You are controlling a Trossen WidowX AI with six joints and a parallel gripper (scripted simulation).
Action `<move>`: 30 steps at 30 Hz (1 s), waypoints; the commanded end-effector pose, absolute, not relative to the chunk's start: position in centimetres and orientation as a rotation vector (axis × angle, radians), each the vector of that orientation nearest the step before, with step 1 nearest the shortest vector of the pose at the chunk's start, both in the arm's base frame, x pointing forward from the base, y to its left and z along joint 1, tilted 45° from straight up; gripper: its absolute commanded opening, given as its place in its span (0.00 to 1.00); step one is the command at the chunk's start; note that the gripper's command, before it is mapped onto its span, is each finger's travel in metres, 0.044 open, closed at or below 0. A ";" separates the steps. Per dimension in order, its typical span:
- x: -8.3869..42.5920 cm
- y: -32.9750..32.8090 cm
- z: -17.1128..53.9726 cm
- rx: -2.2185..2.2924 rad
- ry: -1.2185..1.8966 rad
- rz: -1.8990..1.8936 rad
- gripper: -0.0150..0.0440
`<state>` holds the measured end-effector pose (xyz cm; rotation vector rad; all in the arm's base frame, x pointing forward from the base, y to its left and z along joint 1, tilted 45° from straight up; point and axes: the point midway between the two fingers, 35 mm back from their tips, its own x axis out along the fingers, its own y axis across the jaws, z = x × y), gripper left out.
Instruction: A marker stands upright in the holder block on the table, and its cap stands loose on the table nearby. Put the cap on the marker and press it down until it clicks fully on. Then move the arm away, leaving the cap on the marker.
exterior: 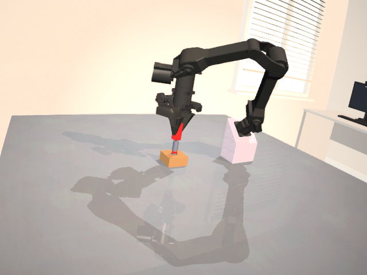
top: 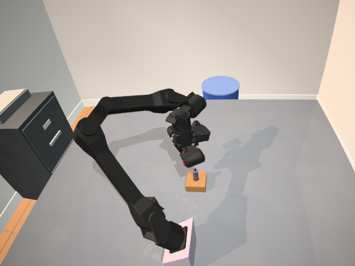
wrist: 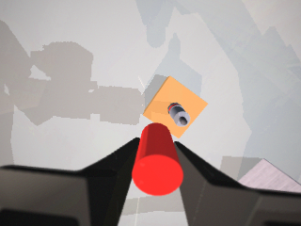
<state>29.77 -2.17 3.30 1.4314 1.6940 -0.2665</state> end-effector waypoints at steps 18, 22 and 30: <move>28.0 -4.5 1.6 1.434 1.707 -0.259 0.25; 28.1 -4.1 1.2 1.434 1.707 -0.260 0.25; 28.2 -3.2 0.2 1.434 1.706 -0.260 0.25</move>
